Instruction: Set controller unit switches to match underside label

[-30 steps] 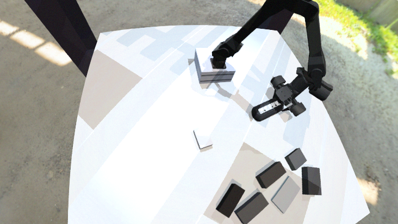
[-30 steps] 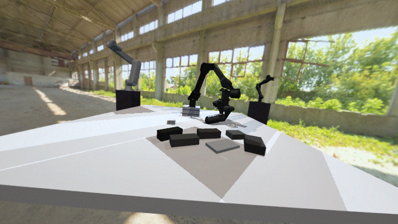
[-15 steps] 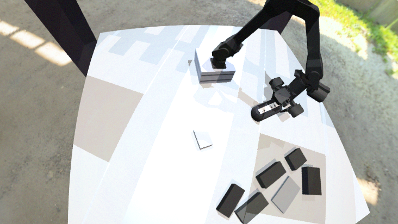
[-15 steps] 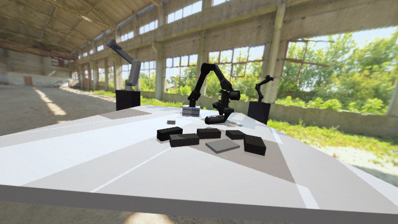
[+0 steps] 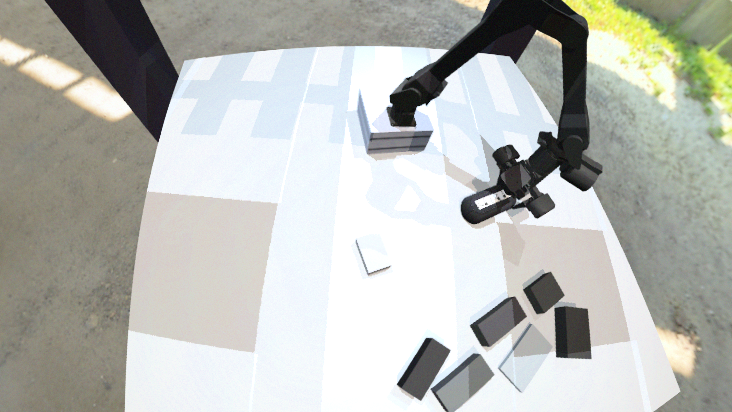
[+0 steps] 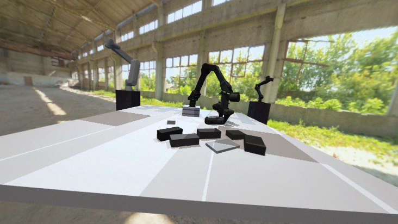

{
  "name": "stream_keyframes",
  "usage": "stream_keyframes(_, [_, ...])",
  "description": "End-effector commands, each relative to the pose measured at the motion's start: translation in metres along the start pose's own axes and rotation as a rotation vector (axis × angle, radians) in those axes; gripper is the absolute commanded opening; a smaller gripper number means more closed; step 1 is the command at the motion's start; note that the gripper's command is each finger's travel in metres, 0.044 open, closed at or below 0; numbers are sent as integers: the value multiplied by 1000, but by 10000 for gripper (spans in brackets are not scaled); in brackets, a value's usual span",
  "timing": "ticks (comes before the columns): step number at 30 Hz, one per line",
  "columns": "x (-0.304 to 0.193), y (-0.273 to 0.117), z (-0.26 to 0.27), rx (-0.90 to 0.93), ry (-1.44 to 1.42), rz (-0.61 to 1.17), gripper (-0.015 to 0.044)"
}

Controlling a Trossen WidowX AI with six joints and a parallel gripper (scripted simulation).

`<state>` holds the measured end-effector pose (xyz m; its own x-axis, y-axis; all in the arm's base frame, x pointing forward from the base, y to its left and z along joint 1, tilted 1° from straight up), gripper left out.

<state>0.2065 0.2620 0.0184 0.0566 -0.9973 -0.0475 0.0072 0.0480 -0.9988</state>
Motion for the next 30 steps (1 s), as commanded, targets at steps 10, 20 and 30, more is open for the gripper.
stream_keyframes(10, [2,6,-1,-4,5,-9,338])
stream_keyframes(20, [0,5,0,-2,0,-2,440])
stream_keyframes(30, [59,-36,15,0,0,-7,440])
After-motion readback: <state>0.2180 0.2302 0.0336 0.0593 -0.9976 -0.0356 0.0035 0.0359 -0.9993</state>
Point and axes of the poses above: the point midway between the two fingers, 35 mm back from their tips, its own y axis out along the fingers, its own z axis across the jaws, x = y × z, the point moved 4 cm from there along -y, back along the fingers, and after that the axes turned 14 degrees about y, right-handed, at the moved point
